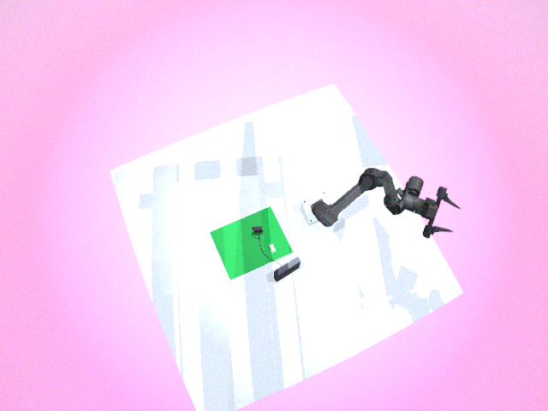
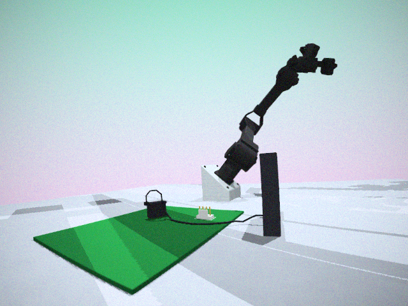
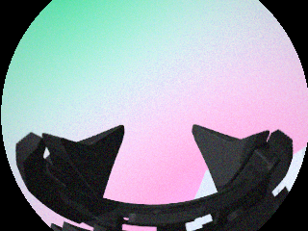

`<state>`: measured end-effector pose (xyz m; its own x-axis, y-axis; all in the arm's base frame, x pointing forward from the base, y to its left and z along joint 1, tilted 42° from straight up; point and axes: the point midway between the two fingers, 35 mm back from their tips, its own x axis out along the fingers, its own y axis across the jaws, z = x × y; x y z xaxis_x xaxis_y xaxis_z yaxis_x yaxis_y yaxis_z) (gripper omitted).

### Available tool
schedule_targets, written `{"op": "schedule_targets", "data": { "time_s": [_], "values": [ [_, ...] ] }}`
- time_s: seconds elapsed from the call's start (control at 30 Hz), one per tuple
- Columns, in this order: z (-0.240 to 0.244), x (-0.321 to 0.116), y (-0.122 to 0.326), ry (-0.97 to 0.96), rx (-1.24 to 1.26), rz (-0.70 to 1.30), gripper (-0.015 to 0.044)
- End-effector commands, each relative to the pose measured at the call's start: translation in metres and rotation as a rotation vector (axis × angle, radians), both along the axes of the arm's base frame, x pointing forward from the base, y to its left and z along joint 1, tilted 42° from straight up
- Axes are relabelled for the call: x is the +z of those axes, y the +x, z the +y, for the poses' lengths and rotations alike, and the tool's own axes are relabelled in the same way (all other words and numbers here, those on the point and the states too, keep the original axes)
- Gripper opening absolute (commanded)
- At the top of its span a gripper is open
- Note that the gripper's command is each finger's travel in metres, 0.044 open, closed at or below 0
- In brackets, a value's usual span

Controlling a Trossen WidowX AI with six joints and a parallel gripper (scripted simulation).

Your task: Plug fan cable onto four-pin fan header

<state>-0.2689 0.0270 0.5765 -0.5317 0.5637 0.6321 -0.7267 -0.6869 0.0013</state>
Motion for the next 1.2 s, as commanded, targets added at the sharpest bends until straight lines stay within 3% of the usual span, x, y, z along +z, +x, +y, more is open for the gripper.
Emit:
{"op": "schedule_targets", "data": {
  "time_s": [0.0,0.2,0.47,0.77,0.97,1.17],
  "values": [
    [0.000,0.000,0.000,0.000,0.000,0.000,0.0426],
    [0.005,0.005,0.008,0.004,-0.021,0.019,0.0440],
    [0.039,0.037,0.083,0.036,-0.211,0.174,0.0440],
    [0.068,0.063,0.232,0.036,-0.522,0.415,0.0440],
    [0.063,0.052,0.327,0.047,-0.709,0.611,0.0440],
    [0.054,0.038,0.395,0.032,-0.829,0.732,0.0440]
  ]
}}
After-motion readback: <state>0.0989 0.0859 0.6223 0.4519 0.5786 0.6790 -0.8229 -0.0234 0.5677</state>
